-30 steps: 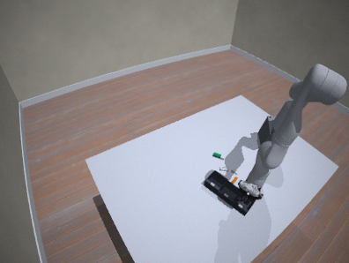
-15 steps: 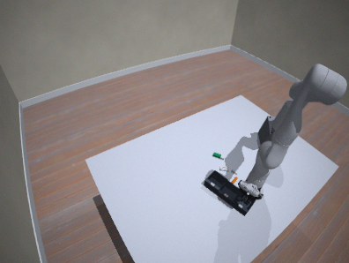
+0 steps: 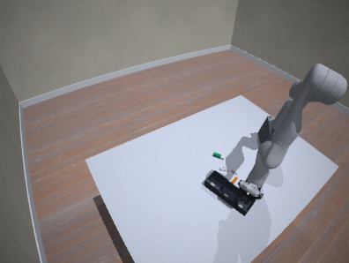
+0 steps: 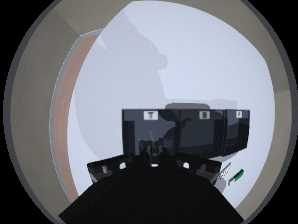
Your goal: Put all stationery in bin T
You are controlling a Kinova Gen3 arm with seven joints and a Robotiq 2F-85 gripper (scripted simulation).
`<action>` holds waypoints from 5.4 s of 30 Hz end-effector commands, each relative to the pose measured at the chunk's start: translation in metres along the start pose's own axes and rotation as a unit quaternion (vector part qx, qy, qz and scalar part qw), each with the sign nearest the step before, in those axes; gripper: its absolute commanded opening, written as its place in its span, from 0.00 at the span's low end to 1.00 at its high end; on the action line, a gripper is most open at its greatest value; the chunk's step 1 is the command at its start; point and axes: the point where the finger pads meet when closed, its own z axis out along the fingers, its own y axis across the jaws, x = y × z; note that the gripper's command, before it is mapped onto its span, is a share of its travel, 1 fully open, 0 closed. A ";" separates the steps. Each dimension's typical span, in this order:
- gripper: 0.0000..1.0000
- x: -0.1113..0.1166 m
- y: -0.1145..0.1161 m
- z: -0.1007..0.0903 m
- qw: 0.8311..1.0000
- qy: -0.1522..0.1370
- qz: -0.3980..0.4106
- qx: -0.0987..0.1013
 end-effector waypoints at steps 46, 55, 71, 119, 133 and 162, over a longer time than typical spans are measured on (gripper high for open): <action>0.09 0.001 0.000 -0.118 1.000 0.001 0.000 0.000; 0.09 0.001 0.000 -0.176 1.000 0.001 0.000 0.000; 0.09 0.001 0.000 -0.184 1.000 0.001 0.000 0.000; 0.30 -0.109 0.005 -0.056 0.940 0.001 -0.342 0.000; 0.30 -0.108 0.002 -0.056 0.940 0.001 -0.342 0.000; 0.30 -0.110 0.003 -0.032 0.940 0.001 -0.342 0.000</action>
